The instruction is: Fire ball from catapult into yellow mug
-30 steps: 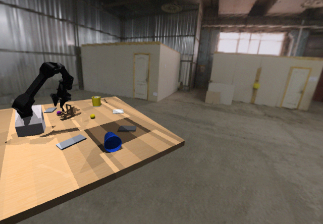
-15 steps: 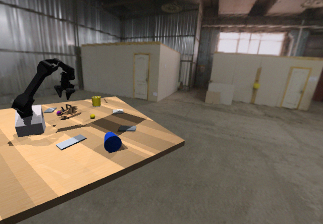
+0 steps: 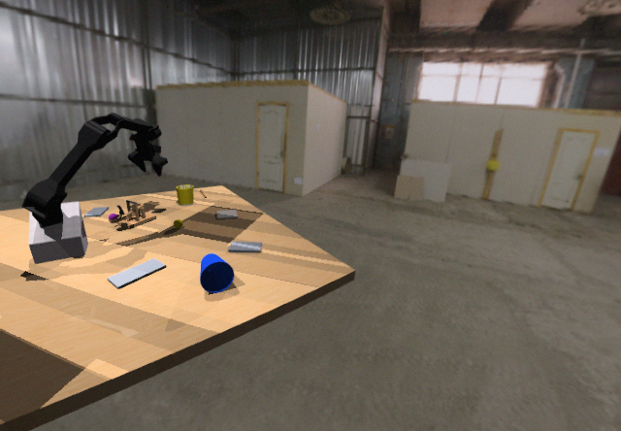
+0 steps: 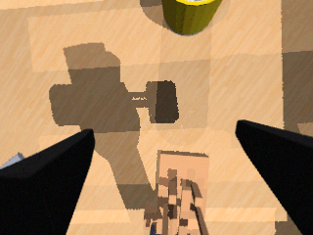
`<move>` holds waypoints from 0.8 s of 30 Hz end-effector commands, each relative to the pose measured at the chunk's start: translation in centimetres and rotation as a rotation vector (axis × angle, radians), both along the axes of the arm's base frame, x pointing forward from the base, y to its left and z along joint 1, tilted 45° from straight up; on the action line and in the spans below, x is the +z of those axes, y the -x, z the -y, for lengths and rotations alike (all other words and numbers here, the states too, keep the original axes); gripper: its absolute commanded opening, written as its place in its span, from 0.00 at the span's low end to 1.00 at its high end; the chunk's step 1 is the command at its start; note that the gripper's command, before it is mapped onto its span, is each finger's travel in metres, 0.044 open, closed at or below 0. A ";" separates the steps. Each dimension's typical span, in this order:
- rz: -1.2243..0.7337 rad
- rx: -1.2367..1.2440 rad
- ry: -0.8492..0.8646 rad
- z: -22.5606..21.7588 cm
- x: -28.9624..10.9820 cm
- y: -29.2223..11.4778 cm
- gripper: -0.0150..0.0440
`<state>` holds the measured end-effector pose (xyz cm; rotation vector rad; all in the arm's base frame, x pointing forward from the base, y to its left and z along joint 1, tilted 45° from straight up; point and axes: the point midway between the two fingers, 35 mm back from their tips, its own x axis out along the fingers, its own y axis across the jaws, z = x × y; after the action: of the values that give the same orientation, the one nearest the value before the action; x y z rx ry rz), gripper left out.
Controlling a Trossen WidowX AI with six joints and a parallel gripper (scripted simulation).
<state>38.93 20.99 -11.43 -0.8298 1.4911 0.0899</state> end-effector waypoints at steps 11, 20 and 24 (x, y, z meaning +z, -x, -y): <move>0.319 0.218 -0.133 -5.0 2.6 -9.6 1.00; 0.319 0.218 -0.133 -5.0 2.6 -9.6 1.00; 0.319 0.218 -0.133 -5.0 2.6 -9.6 1.00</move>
<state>48.39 26.00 -9.00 -0.8486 1.0874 0.2078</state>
